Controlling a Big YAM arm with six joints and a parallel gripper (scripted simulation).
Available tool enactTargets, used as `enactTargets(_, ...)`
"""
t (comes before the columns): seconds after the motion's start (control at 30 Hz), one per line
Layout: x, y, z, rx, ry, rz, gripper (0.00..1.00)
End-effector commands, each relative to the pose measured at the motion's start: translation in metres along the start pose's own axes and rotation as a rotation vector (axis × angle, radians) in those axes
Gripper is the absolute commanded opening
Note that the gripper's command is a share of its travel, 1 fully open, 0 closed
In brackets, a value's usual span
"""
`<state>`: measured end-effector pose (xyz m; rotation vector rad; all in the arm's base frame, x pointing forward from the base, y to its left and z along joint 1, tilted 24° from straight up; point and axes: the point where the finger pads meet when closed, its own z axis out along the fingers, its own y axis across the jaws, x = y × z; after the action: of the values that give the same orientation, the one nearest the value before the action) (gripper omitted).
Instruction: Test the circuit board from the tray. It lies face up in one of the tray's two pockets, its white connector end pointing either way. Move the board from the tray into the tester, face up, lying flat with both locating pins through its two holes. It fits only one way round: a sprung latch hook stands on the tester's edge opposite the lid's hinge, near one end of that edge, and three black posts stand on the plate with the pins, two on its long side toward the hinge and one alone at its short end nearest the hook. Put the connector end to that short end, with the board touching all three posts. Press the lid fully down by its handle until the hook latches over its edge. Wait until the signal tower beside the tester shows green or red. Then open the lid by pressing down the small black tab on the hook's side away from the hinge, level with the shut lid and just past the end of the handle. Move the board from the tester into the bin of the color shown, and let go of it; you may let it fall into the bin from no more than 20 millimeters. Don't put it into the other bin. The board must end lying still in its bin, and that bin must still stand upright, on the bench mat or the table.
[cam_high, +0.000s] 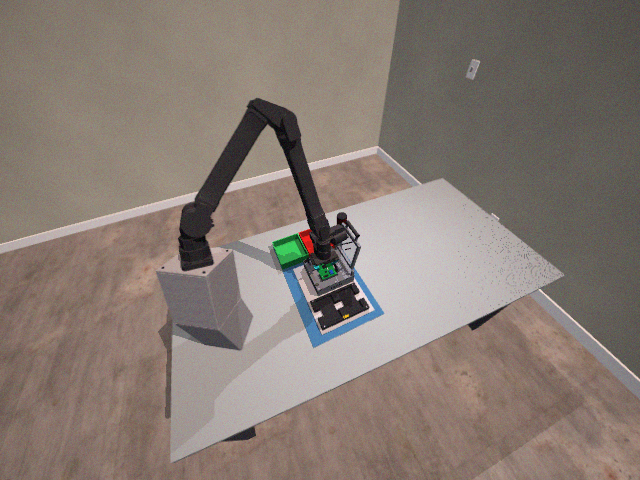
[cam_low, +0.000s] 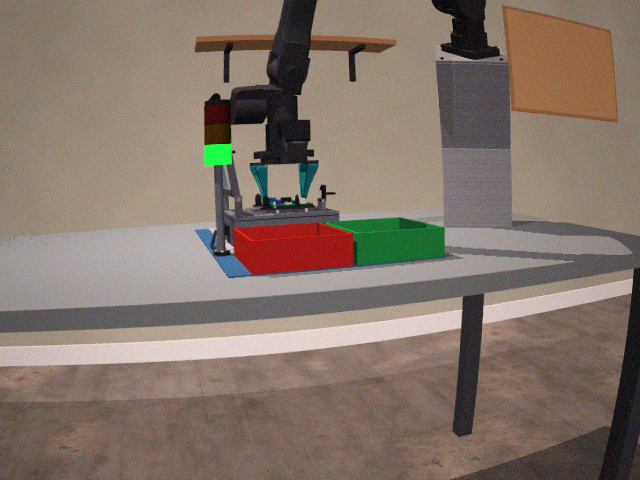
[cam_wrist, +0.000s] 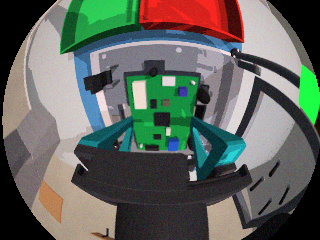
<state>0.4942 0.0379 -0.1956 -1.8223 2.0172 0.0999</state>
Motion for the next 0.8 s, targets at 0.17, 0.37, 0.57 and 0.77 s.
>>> enactTargets(0.17,0.004,-0.008,-0.016,0.019,0.003,0.008,0.72)
enactTargets(0.37,0.003,-0.007,-0.013,0.013,0.002,0.006,0.72)
enactTargets(0.57,0.004,-0.009,-0.018,0.020,0.002,0.006,0.72)
enactTargets(0.77,0.005,-0.008,-0.020,0.019,0.002,0.007,0.72)
